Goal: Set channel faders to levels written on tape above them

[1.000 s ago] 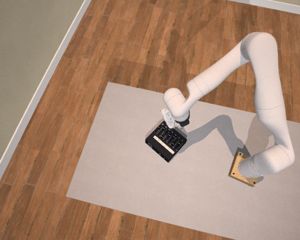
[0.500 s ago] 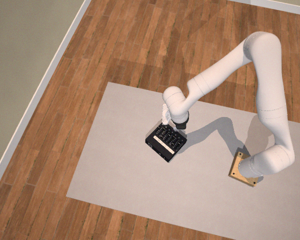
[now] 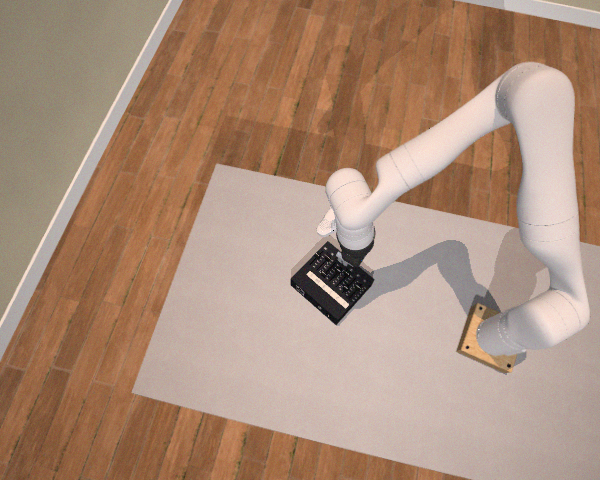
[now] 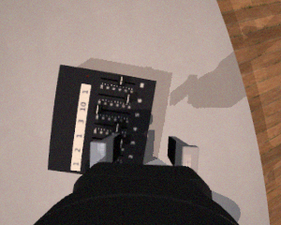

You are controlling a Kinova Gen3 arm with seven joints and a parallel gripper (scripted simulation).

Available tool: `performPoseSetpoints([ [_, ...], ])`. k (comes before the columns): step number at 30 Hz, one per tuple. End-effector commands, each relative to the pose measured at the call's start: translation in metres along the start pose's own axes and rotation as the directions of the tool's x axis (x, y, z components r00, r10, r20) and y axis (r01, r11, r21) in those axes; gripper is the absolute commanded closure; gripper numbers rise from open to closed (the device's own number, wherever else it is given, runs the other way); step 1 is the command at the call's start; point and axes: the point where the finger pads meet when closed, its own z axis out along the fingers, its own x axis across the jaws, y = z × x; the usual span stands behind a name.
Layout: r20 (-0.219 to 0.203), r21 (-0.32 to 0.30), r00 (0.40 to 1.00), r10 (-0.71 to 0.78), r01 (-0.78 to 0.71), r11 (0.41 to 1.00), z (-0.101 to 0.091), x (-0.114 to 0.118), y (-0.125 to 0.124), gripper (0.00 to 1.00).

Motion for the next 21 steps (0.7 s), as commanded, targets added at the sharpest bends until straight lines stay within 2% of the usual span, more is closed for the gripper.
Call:
performPoseSetpoints([
  [1,0.008,0.016,0.996,0.09,-0.09,0.996,-0.008,-0.002,-0.003,0.0],
  [8,0.059,0.006,0.928,0.368,-0.369,0.929,-0.019,-0.01,-0.002,0.0],
  [10,0.059,0.006,0.928,0.368,-0.369,0.929,-0.019,-0.01,-0.002,0.0],
  [21,0.12,-0.042,0.715,0.689,-0.689,0.723,-0.034,-0.023,-0.002,0.0],
])
